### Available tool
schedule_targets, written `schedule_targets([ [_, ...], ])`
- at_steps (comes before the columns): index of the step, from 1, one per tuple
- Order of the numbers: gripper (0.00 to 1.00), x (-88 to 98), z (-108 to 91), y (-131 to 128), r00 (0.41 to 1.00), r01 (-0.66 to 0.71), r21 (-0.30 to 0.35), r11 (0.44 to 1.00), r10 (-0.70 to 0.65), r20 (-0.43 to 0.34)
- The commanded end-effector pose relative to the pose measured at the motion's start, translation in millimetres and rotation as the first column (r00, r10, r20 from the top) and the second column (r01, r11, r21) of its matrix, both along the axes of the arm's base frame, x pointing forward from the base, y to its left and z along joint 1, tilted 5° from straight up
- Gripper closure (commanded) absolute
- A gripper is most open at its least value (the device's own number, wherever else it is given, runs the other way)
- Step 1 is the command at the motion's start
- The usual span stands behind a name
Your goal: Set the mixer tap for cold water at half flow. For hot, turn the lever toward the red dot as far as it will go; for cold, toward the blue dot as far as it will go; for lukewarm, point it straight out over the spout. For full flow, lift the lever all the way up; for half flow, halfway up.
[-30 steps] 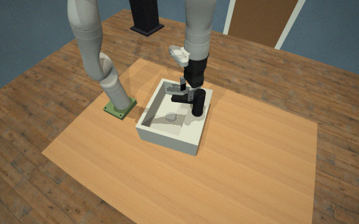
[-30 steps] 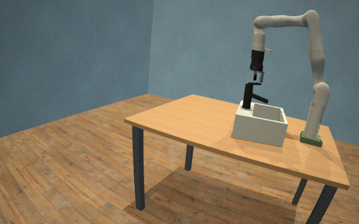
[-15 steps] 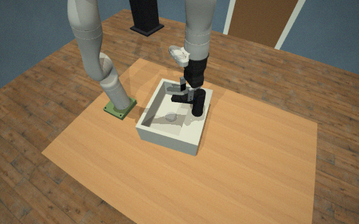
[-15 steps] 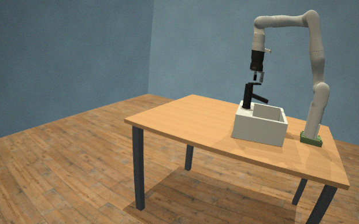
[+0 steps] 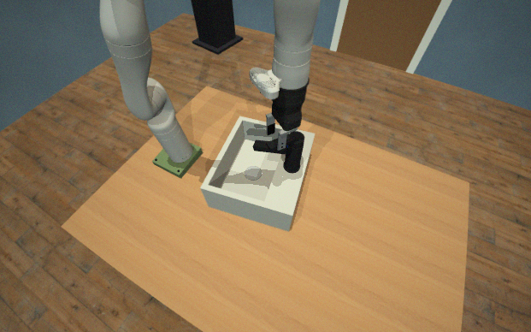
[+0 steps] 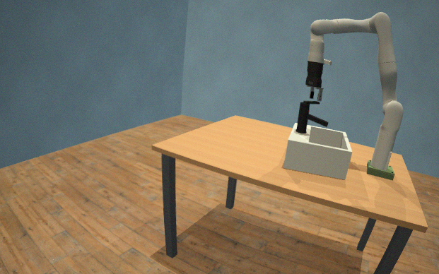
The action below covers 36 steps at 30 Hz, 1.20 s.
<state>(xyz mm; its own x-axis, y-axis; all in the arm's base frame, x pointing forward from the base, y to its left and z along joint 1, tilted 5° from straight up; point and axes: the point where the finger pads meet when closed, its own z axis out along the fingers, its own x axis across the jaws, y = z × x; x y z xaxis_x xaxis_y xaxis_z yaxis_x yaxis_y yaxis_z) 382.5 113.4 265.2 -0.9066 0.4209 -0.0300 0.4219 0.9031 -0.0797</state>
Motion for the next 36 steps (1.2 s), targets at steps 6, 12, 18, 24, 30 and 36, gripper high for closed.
schedule_targets([
  [6, 0.0, 0.3, 0.7, 0.2, 1.0, 0.0, 0.001, 1.0, 0.0, 0.002],
  [12, 0.0, 0.3, 0.7, 0.2, 1.0, 0.0, 0.001, 1.0, 0.0, 0.002],
  [18, 0.0, 0.3, 0.3, 0.2, 1.0, 0.0, 0.001, 1.0, 0.0, 0.002],
  [24, 0.0, 0.3, -1.1, 0.0, 1.0, 0.0, 0.001, 1.0, 0.0, 0.002],
  [30, 0.0, 0.2, -4.4, -0.2, 1.0, 0.0, 0.001, 1.0, 0.0, 0.002],
  [36, 0.0, 0.2, -7.5, -0.5, 1.0, 0.0, 0.001, 1.0, 0.0, 0.002],
])
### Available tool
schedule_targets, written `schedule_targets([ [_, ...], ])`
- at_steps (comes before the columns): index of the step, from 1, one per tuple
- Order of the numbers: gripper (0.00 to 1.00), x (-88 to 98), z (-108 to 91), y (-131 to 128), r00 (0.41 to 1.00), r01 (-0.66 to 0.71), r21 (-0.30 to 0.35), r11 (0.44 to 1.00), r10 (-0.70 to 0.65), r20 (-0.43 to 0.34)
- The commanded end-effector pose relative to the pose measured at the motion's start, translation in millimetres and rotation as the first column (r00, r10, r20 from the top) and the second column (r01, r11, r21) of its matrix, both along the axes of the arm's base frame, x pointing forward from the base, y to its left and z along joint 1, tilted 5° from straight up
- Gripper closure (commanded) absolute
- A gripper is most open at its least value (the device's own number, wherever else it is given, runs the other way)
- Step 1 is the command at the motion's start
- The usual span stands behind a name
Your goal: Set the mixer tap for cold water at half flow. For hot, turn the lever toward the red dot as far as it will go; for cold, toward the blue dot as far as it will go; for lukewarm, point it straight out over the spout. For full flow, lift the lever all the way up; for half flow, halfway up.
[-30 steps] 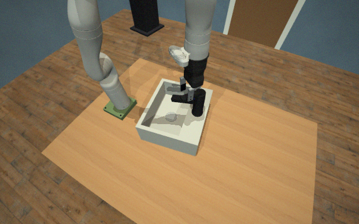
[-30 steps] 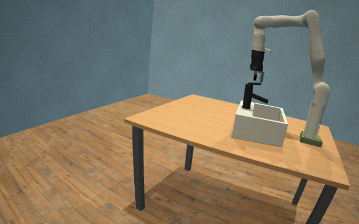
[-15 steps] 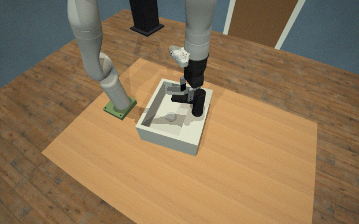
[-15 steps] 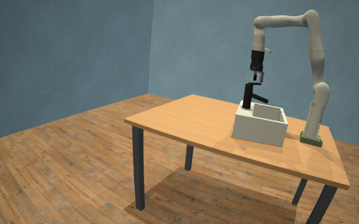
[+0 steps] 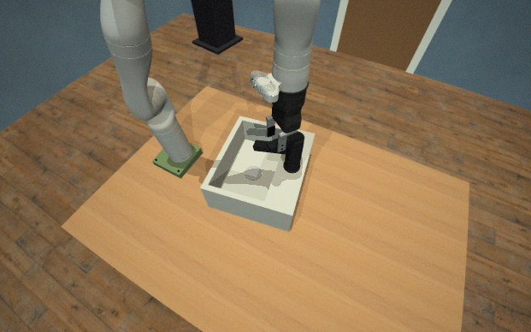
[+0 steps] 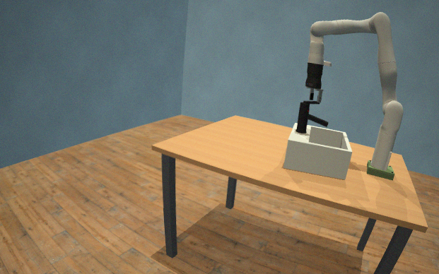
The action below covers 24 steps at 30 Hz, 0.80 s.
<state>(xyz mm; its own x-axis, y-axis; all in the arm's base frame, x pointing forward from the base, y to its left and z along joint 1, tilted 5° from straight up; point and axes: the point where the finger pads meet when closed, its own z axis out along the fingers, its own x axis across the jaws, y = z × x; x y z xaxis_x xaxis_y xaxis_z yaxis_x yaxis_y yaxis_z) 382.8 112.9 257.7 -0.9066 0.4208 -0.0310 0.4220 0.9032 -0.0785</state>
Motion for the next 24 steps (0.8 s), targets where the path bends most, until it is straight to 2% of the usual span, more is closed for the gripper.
schedule_targets([
  [1, 0.0, -0.1, -0.8, 0, 1.0, 0.0, 0.0, 1.0, 0.0, 0.0],
  [24, 0.0, -0.2, -19.4, -2, 1.0, 0.0, 0.0, 1.0, 0.0, 0.0],
])
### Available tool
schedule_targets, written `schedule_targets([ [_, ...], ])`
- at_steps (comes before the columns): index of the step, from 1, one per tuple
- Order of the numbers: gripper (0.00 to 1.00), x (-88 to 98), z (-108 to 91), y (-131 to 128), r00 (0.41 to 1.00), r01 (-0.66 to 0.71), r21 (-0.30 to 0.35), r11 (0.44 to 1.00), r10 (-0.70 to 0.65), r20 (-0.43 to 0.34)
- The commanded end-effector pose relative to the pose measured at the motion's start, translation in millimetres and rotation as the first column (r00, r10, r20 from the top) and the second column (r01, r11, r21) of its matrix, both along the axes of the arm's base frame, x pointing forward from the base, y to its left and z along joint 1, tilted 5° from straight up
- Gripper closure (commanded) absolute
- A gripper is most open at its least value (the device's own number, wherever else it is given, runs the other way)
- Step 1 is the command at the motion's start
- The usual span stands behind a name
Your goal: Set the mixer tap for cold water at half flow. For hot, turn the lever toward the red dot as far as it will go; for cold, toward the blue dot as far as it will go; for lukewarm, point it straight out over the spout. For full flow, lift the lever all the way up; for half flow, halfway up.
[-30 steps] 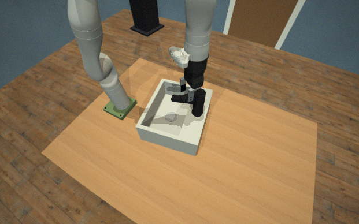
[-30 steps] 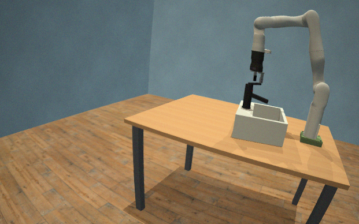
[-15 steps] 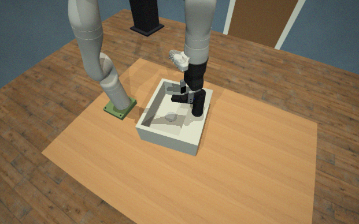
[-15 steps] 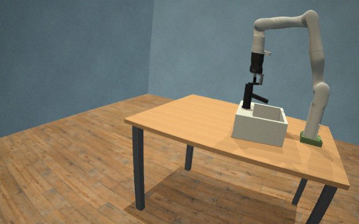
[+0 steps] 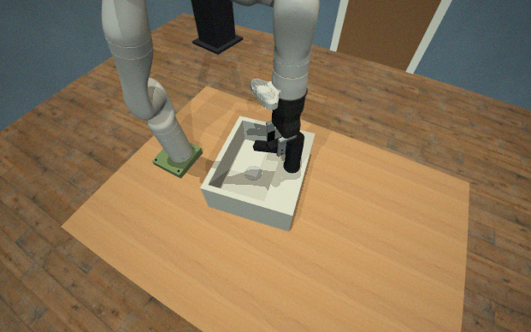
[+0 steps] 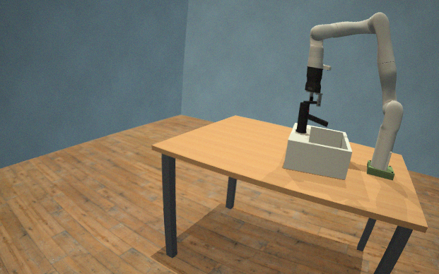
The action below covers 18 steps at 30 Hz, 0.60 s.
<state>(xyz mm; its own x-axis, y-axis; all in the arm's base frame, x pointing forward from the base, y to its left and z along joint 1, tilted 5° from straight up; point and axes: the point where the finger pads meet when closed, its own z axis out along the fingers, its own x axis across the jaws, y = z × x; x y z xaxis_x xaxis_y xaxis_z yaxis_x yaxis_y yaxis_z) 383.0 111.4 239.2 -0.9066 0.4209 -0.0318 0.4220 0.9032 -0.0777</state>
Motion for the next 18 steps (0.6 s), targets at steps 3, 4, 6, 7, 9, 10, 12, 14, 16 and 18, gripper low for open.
schedule_targets([
  [3, 0.0, -0.3, -2.5, -0.3, 1.0, 0.0, 0.0, 1.0, 0.0, -0.001],
  [4, 0.0, -0.3, -3.0, -0.4, 1.0, 0.0, 0.0, 1.0, 0.0, -0.001],
  [6, 0.0, -0.3, -3.7, -0.4, 1.0, 0.0, 0.0, 1.0, 0.0, -0.001],
  [7, 0.0, -0.3, -4.0, -0.5, 1.0, 0.0, 0.0, 1.0, 0.0, -0.001],
  [9, 0.0, -0.3, -4.2, -0.5, 1.0, 0.0, 0.0, 1.0, 0.0, -0.001],
  [10, 0.0, -0.3, -4.2, -0.5, 1.0, 0.0, 0.0, 1.0, 0.0, -0.001],
  [12, 0.0, -0.3, -4.5, -0.5, 1.0, 0.0, 0.0, 1.0, 0.0, -0.001],
  [14, 0.0, -0.3, -4.7, -0.5, 1.0, 0.0, 0.0, 1.0, 0.0, -0.001],
  [16, 0.0, -0.3, -4.8, -0.5, 1.0, 0.0, 0.0, 1.0, 0.0, -0.001],
  [18, 0.0, -0.3, -4.8, -0.5, 1.0, 0.0, 0.0, 1.0, 0.0, -0.001],
])
